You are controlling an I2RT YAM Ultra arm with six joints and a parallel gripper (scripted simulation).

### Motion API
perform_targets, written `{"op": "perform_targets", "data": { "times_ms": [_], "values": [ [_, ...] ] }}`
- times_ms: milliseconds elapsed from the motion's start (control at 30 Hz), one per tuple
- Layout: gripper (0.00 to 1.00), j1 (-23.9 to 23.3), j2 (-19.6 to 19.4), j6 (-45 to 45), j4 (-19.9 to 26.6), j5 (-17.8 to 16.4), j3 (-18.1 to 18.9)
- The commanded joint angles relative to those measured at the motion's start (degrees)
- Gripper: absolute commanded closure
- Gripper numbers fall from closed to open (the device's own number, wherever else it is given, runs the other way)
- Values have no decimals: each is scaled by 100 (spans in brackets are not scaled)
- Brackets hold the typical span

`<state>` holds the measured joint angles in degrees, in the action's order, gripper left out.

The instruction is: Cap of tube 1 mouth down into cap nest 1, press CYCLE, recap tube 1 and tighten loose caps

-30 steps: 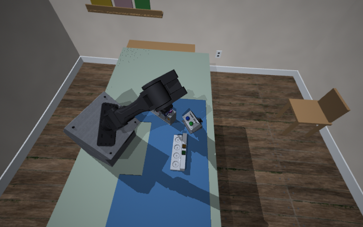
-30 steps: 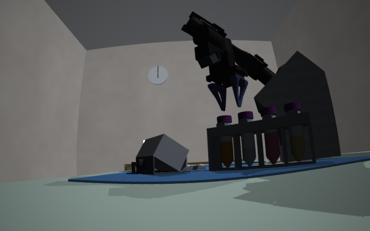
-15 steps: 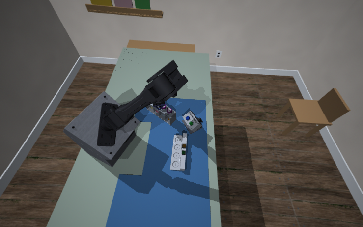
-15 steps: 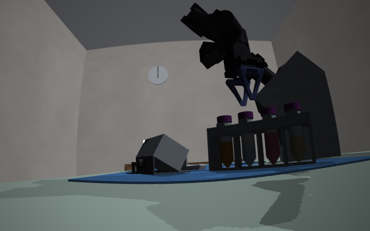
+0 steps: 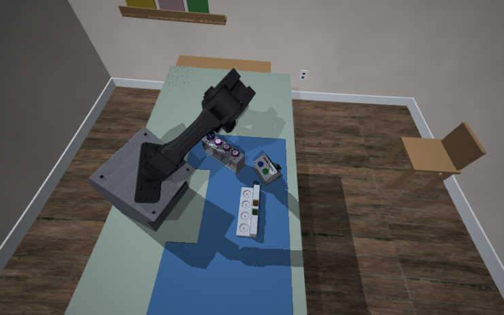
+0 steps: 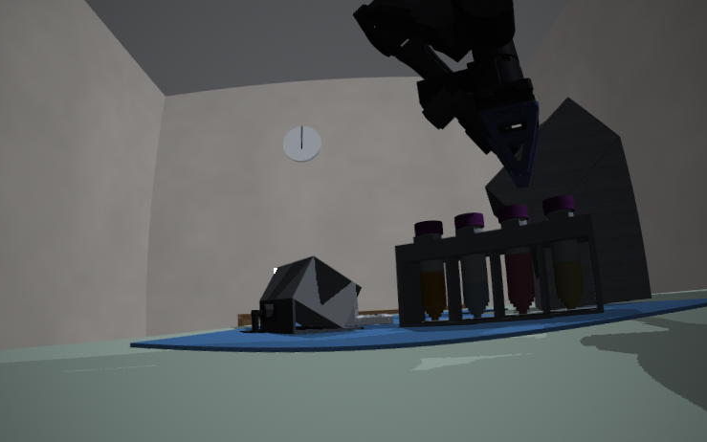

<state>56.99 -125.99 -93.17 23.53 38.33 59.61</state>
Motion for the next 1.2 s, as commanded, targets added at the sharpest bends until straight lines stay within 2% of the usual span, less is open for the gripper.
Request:
{"op": "perform_targets", "data": {
  "times_ms": [0, 133, 833, 1067, 1167],
  "values": [
    [51, 187, -92, -923, 177, 30, 126],
    [51, 500, -625, -1321, 432, 14, 669],
    [51, 504, -612, -1326, 416, 14, 636],
    [51, 289, -861, -1052, -81, 27, 558],
    [51, 258, -899, -1012, -151, 28, 551]
  ]
}}
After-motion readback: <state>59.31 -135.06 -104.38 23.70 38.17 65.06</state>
